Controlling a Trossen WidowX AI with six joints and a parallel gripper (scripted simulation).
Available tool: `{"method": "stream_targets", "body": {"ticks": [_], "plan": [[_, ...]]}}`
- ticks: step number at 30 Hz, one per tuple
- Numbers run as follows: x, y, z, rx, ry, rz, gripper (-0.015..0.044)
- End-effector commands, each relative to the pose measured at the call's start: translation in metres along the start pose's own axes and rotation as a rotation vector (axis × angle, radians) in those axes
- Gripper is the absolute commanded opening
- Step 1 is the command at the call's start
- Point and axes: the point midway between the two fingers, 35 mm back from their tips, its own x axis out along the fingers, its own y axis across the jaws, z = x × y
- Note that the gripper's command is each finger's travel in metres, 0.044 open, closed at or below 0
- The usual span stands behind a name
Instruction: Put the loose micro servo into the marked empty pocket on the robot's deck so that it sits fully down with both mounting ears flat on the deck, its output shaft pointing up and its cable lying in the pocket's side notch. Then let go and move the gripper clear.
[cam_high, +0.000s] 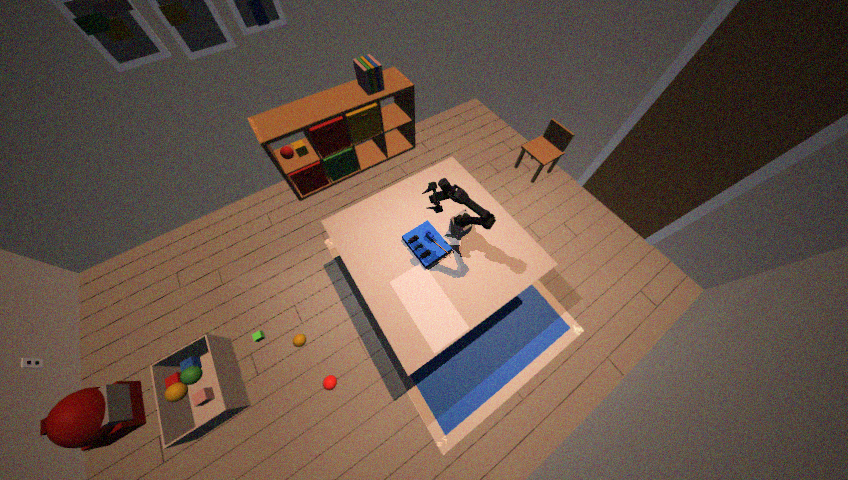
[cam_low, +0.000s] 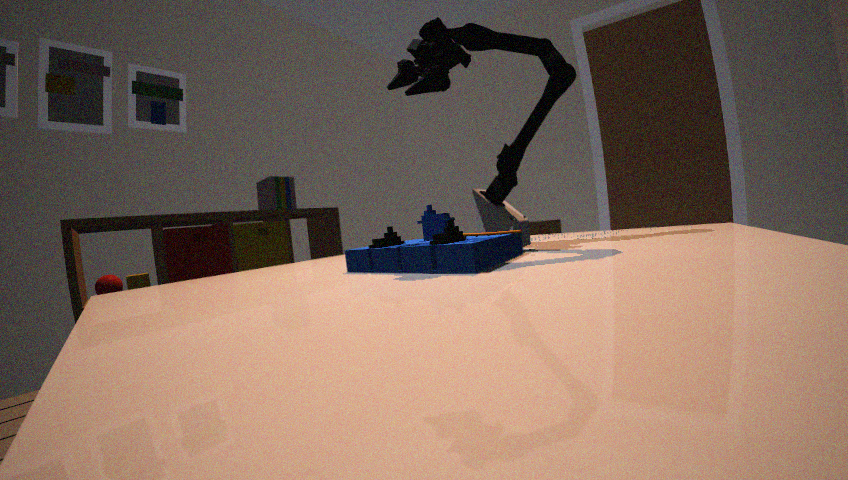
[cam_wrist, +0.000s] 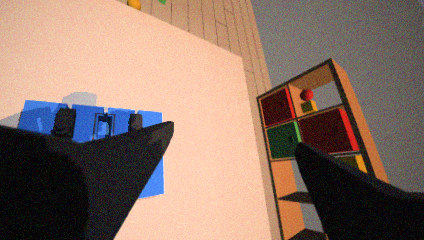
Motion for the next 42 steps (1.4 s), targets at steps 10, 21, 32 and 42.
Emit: {"method": "stream_targets", "body": {"ticks": [10, 21, 32, 42], "plan": [[0.049, 0.047, -0.023, -0.383, 0.105, 0.21, 0.044], [0.08, 0.088, -0.045, -0.71, 0.145, 0.404, 0.044], [0.102, 0.128, -0.073, -1.025, 0.145, 0.619, 0.044], [0.114, 0.164, -0.103, -1.295, 0.107, 0.831, 0.044]]}}
